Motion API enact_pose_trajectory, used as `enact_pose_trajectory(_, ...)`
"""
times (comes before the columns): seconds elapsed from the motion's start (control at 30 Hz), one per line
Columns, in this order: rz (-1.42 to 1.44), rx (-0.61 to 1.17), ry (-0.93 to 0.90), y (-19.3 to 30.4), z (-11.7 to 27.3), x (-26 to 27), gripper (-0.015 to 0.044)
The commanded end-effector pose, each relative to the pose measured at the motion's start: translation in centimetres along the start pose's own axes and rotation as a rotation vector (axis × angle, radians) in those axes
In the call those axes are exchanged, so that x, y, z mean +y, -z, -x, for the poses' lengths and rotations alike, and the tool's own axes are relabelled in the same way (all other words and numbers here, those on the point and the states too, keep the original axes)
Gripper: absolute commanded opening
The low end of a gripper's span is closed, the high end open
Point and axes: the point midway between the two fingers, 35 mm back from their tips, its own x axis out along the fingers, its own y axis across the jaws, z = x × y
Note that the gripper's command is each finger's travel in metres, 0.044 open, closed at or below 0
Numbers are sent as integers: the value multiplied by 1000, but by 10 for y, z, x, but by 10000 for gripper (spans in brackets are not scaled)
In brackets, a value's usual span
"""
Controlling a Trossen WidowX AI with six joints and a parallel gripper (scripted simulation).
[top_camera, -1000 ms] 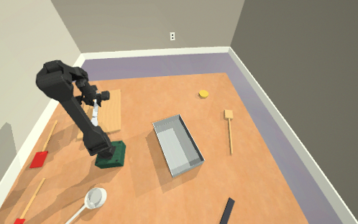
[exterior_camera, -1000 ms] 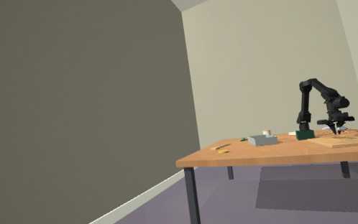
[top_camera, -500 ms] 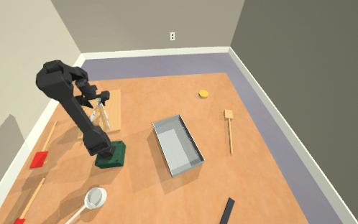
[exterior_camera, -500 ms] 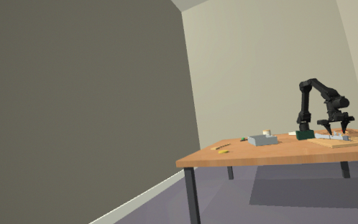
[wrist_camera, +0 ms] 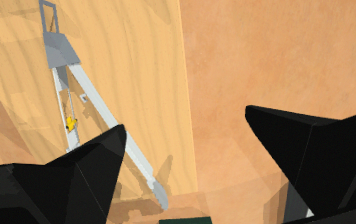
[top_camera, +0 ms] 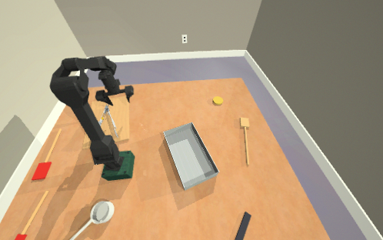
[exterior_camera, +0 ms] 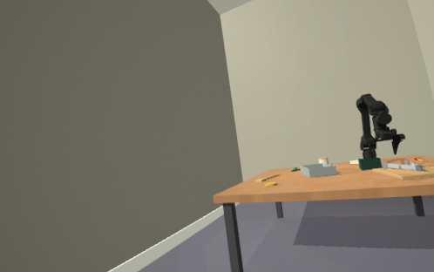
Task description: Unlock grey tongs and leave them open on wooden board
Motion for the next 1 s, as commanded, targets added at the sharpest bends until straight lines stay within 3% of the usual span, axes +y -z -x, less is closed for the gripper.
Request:
enact_pose_trajectory(0.0,-3,-8,5,9,27,-42,440)
enact_pose_trajectory(0.2,-4,-8,5,10,30,-44,440)
enact_pose_trajectory(0.43,-25,-15,9,13,77,-44,440)
enact_pose_trajectory(0.97,-25,-15,9,13,77,-44,440)
